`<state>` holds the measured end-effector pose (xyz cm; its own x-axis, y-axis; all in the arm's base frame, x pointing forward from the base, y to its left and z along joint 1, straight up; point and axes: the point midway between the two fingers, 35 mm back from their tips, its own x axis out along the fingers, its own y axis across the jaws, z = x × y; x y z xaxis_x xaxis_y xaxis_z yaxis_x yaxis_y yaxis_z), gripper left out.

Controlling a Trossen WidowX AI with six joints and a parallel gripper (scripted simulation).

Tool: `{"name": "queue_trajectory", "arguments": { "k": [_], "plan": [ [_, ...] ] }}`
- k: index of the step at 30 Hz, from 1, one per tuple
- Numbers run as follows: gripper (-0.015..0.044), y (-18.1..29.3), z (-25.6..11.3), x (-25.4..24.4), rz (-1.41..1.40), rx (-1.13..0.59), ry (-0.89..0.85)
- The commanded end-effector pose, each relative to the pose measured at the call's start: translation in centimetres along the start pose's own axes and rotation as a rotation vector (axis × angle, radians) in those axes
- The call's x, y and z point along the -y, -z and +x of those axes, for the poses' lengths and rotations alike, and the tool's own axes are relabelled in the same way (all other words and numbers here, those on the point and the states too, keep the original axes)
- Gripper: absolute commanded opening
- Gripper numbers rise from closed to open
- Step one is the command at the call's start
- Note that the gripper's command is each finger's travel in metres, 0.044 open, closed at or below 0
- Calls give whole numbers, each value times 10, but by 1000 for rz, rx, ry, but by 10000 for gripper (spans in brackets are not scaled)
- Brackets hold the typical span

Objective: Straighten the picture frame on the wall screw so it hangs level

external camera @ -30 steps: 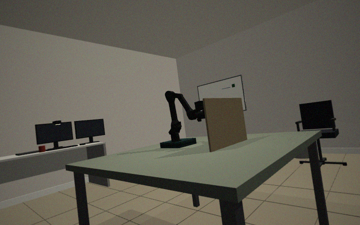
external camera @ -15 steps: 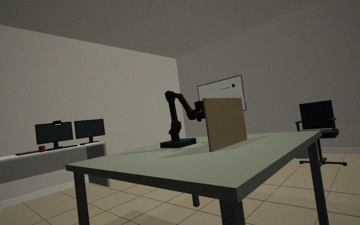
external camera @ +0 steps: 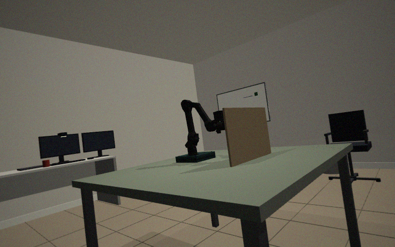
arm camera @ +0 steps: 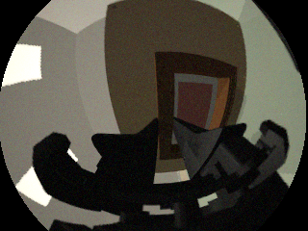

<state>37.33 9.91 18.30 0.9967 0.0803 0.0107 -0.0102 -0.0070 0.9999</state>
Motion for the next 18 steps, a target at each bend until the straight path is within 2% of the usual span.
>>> {"name": "queue_trajectory", "arguments": {
  "k": [1, 8, 13, 18],
  "plan": [
    [79, 0, 0, 0, -5, 0, 0],
    [260, 0, 0, 0, -5, 0, 0],
    [260, 1, -6, -1, -14, 0, 0],
    [260, 4, -52, -4, -84, -2, 0]
  ]
}}
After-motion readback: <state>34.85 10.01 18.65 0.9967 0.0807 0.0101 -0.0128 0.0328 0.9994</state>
